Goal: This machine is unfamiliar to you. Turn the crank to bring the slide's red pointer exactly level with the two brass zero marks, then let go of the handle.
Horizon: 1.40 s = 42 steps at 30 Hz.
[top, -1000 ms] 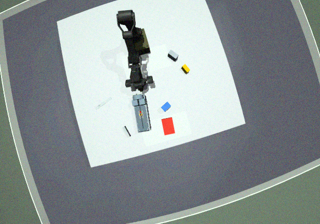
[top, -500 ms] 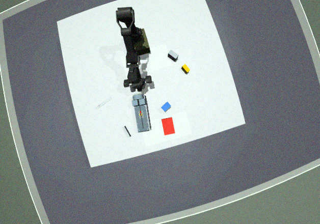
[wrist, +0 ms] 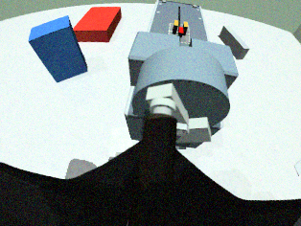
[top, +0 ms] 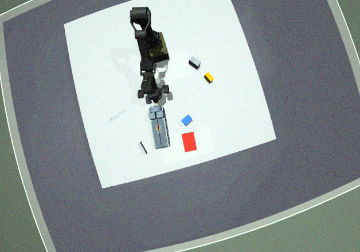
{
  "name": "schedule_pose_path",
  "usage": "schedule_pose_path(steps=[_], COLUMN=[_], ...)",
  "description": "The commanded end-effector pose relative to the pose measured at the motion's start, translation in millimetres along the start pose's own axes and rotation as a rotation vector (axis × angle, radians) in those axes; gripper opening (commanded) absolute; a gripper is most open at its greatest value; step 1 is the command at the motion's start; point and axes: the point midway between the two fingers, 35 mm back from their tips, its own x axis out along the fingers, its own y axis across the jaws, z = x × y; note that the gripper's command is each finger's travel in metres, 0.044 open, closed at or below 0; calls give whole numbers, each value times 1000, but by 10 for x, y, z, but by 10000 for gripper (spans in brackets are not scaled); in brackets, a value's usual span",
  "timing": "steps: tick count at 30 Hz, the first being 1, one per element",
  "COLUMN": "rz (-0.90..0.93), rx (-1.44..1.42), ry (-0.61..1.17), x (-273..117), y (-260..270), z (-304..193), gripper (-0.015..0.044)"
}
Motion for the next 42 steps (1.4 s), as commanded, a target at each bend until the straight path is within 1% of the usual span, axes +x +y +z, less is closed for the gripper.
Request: schedule_pose_path(steps=[1,42], rz=[-16,-17], rx=[4,3], ry=[-8,-8], x=[-36,-37], y=[-83,-192], z=[31,33], gripper=[0,0])
